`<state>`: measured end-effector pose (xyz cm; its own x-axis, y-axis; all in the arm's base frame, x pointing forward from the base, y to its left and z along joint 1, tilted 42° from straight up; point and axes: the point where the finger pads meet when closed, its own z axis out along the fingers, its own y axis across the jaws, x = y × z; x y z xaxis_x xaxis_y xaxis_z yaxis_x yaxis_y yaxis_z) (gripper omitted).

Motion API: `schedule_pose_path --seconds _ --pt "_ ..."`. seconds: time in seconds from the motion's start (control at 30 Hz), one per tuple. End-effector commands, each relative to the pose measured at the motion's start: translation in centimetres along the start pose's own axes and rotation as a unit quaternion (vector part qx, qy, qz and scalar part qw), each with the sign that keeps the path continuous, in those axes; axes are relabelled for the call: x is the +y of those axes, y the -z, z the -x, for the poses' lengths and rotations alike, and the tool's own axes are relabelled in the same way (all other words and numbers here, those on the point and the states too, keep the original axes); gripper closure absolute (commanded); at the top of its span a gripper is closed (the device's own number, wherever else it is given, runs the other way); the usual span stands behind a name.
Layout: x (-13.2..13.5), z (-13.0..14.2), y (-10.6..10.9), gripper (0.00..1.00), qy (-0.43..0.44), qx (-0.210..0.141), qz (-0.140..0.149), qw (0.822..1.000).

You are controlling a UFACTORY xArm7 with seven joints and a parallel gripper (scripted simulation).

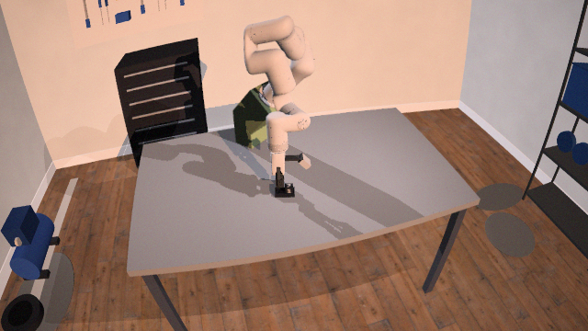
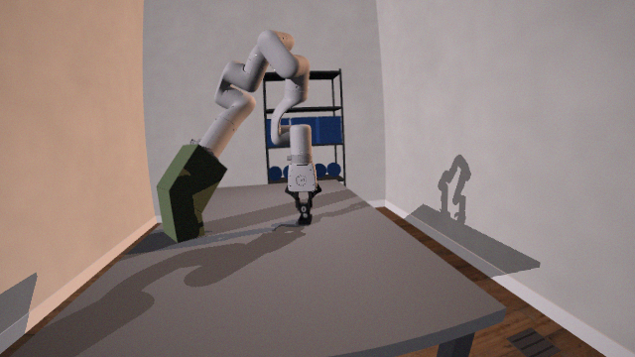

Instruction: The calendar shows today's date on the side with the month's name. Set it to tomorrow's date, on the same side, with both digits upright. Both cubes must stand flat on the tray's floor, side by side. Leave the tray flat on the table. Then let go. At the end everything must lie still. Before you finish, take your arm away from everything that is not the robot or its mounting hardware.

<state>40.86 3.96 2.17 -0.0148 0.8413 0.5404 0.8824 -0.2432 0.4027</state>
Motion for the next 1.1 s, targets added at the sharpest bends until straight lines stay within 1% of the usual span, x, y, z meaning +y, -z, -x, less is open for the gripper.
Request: schedule_pose_path --seconds 0.0,0.47,1.07 --pt "0.1 0.0 -0.1 0.71 0.000 -0.001 0.001 1.000" --pt "0.1 0.0 -1.4 0.71 0.000 -0.001 0.001 1.000" --pt "0.1 0.0 -2.1 0.71 0.000 -0.001 0.001 1.000"
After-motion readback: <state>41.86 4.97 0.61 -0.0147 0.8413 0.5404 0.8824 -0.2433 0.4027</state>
